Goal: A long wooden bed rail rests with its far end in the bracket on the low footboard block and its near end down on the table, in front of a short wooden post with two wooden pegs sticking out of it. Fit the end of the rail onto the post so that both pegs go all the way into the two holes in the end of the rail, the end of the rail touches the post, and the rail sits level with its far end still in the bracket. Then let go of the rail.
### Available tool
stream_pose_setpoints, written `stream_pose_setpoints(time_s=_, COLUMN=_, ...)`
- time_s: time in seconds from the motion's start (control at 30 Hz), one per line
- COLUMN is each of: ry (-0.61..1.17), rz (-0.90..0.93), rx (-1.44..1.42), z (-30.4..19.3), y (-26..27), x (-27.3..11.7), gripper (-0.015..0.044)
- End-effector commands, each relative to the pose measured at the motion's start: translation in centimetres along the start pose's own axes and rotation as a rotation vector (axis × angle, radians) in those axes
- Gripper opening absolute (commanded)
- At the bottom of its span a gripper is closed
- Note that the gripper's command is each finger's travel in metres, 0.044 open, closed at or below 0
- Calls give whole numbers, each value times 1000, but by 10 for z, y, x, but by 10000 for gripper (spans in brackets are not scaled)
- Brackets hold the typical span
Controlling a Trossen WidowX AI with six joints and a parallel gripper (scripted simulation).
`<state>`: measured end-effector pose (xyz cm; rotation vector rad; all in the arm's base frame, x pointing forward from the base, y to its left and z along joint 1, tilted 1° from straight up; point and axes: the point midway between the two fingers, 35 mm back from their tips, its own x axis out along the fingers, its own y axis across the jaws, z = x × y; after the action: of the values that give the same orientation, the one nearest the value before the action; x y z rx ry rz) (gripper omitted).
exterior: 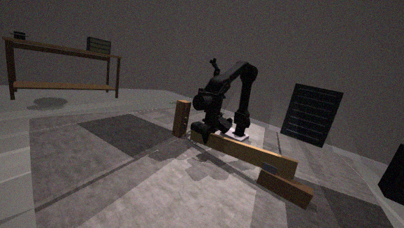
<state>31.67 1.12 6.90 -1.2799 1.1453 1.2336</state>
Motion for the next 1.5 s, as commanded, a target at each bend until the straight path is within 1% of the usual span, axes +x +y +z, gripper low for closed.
stream_pose_setpoints(time_s=0.0, ry=-6, rz=-15, rx=-1, z=1, y=-3, x=-7, gripper=0)
stream_pose_setpoints(time_s=1.47, ry=-6, rz=-15, rx=-1, z=1, y=-4, x=-29, gripper=0)
